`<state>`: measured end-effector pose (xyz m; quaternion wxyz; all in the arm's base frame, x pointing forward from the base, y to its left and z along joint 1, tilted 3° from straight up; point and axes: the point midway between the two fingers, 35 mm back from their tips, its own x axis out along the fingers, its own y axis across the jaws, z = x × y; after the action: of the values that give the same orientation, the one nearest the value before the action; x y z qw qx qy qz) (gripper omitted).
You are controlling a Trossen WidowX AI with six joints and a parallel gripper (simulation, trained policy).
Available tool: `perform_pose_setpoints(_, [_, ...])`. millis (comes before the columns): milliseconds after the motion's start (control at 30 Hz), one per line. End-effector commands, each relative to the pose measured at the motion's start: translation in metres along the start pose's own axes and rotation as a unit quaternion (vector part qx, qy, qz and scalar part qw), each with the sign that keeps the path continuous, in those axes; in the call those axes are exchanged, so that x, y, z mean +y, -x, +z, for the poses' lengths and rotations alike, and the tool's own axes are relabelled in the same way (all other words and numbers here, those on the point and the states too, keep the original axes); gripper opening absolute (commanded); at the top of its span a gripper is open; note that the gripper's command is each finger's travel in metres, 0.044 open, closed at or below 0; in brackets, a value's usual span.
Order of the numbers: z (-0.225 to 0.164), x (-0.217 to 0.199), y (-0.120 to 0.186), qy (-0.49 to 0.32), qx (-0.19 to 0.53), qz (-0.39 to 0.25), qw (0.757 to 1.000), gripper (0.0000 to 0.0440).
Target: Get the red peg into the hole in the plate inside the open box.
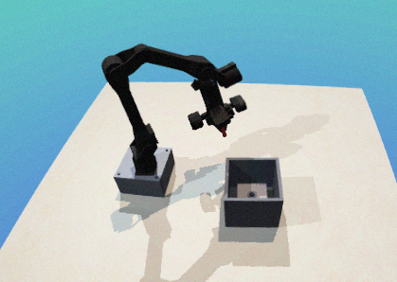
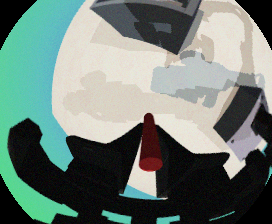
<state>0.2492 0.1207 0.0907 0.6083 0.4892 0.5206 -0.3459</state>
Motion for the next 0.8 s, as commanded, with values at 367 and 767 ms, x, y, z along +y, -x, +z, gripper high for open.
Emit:
perform_pose_setpoints(367, [0.054, 0.024, 0.048, -0.006, -0.044, 0.033, 0.998, 0.0000])
perform_pose_setpoints(767, [0.098, 0.022, 0.056, -0.023, -0.073, 0.016, 0.997, 0.0000])
